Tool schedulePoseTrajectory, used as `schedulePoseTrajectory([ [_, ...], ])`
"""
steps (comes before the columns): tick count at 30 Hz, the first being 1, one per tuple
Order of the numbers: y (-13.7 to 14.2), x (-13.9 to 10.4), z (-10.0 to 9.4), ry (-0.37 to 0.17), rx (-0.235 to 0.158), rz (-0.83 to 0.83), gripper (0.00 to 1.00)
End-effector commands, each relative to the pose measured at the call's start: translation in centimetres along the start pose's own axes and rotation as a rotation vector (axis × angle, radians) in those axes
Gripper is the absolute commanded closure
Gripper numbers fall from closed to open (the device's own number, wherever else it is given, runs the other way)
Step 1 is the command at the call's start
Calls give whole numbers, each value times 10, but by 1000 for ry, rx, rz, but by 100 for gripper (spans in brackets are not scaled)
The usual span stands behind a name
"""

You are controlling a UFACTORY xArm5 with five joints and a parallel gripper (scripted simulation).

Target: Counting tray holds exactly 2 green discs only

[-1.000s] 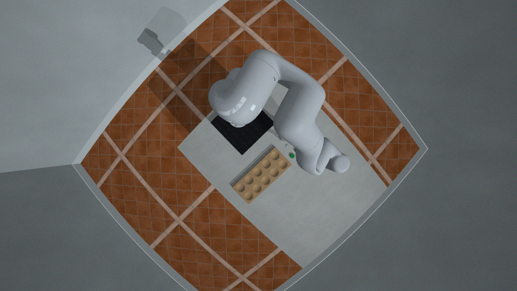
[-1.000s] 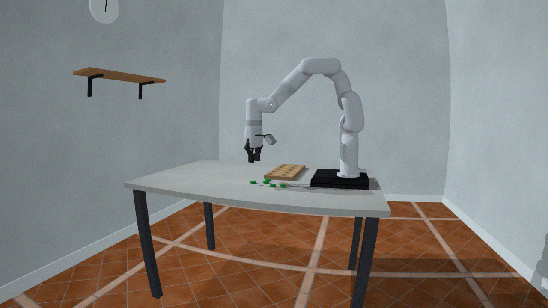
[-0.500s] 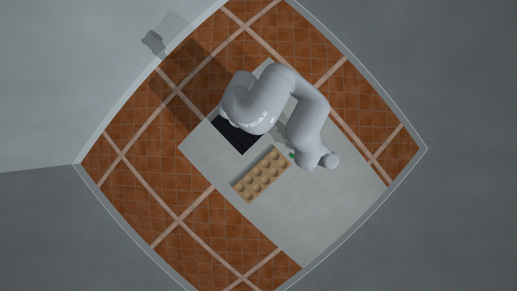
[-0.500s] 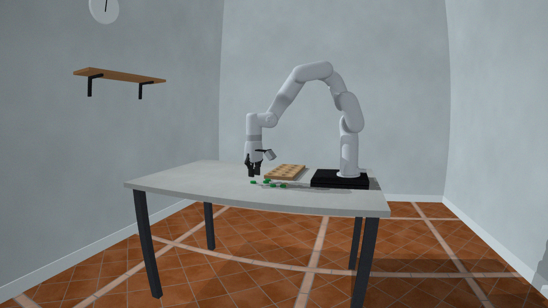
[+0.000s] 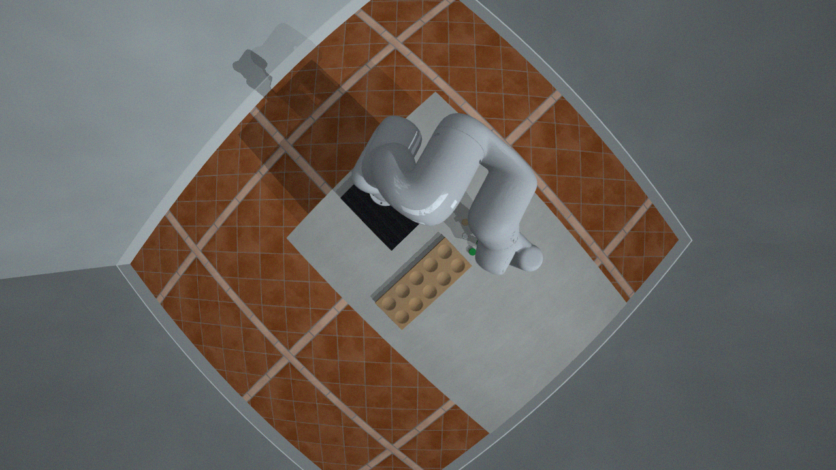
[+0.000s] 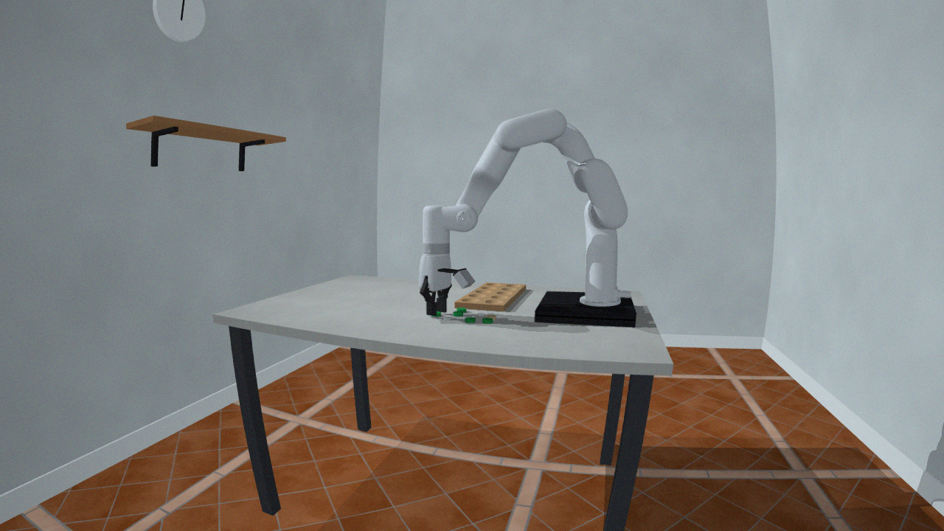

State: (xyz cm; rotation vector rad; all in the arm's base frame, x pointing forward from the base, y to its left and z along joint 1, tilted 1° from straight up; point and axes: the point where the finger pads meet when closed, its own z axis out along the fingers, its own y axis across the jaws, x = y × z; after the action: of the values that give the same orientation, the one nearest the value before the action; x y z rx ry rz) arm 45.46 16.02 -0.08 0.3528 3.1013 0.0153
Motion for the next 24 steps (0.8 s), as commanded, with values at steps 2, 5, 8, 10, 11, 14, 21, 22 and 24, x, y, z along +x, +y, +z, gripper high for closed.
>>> schedulePoseTrajectory([
  [2, 1, -1, -1, -2, -2, 0, 53],
  [5, 1, -1, -1, -2, -2, 0, 100],
  [8, 1, -1, -1, -2, -2, 0, 100],
  [10, 1, -1, -1, -2, -2, 0, 100],
  [11, 1, -1, -1, -2, -2, 0, 100],
  [14, 1, -1, -1, -2, -2, 0, 100],
  [21, 1, -1, -1, -2, -2, 0, 100],
  [22, 1, -1, -1, -2, -2, 0, 100],
  [24, 1, -1, -1, -2, -2, 0, 100],
])
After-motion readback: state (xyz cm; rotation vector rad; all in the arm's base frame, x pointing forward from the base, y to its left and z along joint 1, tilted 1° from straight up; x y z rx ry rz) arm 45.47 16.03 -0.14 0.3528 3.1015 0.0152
